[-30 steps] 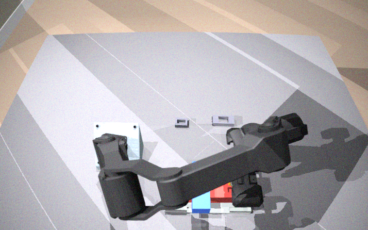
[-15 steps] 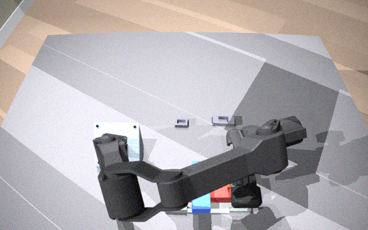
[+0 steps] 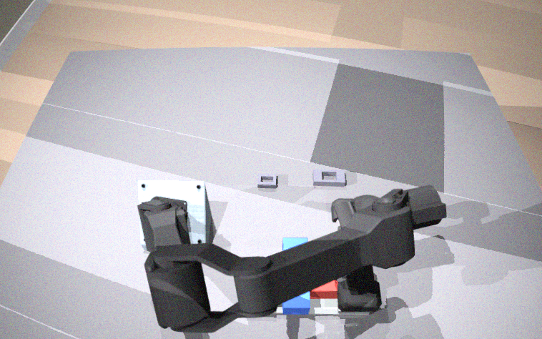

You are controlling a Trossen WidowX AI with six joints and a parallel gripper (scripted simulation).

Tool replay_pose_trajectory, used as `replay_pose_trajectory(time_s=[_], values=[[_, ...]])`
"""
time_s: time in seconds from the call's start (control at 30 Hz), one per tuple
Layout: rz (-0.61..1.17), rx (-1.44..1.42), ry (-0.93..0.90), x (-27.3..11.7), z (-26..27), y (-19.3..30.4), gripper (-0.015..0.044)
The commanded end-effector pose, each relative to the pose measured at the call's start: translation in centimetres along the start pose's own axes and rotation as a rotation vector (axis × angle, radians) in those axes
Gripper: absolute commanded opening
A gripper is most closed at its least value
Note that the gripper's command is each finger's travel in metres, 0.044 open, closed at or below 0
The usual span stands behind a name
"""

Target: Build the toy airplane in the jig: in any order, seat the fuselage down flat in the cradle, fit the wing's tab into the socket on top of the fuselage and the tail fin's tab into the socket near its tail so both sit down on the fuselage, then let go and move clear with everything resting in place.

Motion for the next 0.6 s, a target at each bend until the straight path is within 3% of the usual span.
replay_pose_trajectory(time_s=[0.0,0.3,0.57], values=[[0.005,-0.009,0.008,0.85,0.03,0.20,0.0065],[0.005,-0.009,0.008,0.95,0.03,0.20,0.0065],[0.000,0.000,0.004,0.74,-0.05,0.05,0.0000]])
Point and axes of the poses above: the point midway between the two fingers, 35 mm back from their tips, its own x axis out along the fingers, its own z axis across the jaws, y = z × x, the point moved 9 cm from there along -x, back along the fingers, and after that the axes turned 4 degrees about x, right-handed, at the moved point
